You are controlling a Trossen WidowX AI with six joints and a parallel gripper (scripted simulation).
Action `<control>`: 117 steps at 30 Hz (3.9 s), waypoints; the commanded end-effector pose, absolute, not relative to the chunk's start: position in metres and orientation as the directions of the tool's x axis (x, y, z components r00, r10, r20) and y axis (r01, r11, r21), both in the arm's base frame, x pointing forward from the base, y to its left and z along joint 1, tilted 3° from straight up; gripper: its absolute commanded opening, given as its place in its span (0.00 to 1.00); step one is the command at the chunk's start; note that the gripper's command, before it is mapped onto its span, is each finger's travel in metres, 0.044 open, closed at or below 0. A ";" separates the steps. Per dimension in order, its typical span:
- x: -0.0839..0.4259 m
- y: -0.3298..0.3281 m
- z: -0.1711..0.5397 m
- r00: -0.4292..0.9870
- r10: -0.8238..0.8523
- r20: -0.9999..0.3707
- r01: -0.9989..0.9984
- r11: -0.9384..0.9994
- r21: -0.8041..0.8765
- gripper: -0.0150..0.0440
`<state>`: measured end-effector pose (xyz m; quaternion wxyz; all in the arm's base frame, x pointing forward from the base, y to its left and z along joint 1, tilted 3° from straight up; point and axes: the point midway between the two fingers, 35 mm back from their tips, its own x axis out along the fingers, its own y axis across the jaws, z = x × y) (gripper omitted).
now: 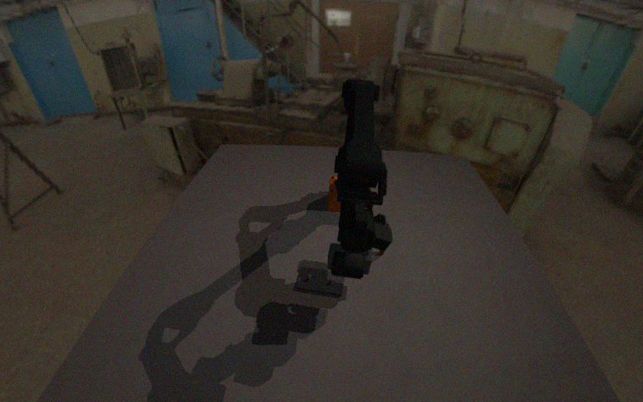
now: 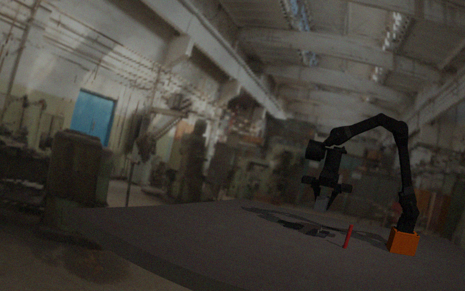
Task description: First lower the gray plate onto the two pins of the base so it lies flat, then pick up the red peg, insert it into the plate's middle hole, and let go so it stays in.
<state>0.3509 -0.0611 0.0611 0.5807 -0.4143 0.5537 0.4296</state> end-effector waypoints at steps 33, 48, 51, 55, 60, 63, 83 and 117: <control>0.326 -0.122 0.016 0.013 0.036 -0.999 -0.958 0.285 -0.002 0.25; 0.326 -0.123 0.016 0.013 0.036 -0.999 -0.958 0.285 -0.002 0.25; 0.326 -0.123 0.011 0.013 0.036 -0.999 -0.958 0.285 -0.002 0.25; 0.326 -0.123 0.002 0.013 0.036 -0.999 -0.958 0.285 -0.002 0.25; 0.326 -0.122 -0.002 0.013 0.036 -0.999 -0.958 0.285 -0.002 0.25; 0.326 -0.122 -0.005 0.013 0.036 -0.999 -0.958 0.285 -0.002 0.25; 0.326 -0.121 -0.020 0.013 0.041 -0.999 -0.958 0.286 -0.001 0.30; 0.328 -0.126 0.098 0.013 0.036 -0.999 -0.958 0.285 -0.002 1.00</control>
